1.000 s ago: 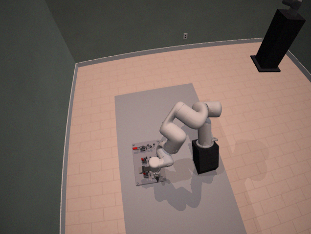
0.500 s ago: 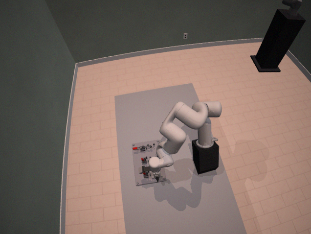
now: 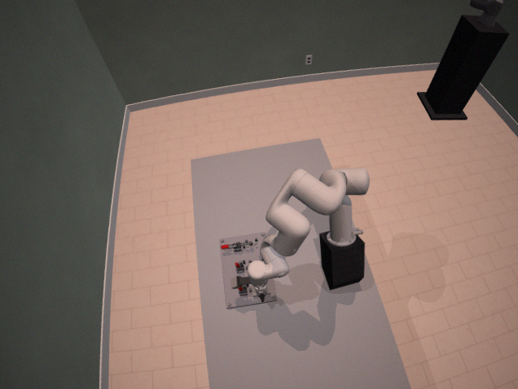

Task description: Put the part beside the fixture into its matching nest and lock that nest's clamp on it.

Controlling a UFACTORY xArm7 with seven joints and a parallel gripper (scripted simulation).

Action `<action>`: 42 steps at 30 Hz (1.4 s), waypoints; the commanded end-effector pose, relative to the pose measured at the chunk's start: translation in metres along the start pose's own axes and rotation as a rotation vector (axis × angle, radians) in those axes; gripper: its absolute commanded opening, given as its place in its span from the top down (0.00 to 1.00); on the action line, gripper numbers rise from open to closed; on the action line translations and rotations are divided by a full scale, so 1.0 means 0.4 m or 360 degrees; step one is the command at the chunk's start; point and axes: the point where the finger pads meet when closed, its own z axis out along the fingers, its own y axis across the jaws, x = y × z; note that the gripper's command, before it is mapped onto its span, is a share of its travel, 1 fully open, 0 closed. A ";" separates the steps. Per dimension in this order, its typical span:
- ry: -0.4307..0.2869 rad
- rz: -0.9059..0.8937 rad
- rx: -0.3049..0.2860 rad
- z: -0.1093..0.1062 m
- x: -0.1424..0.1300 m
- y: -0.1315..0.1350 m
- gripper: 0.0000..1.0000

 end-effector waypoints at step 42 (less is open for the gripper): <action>0.0005 0.0000 0.0004 0.010 0.010 0.003 1.00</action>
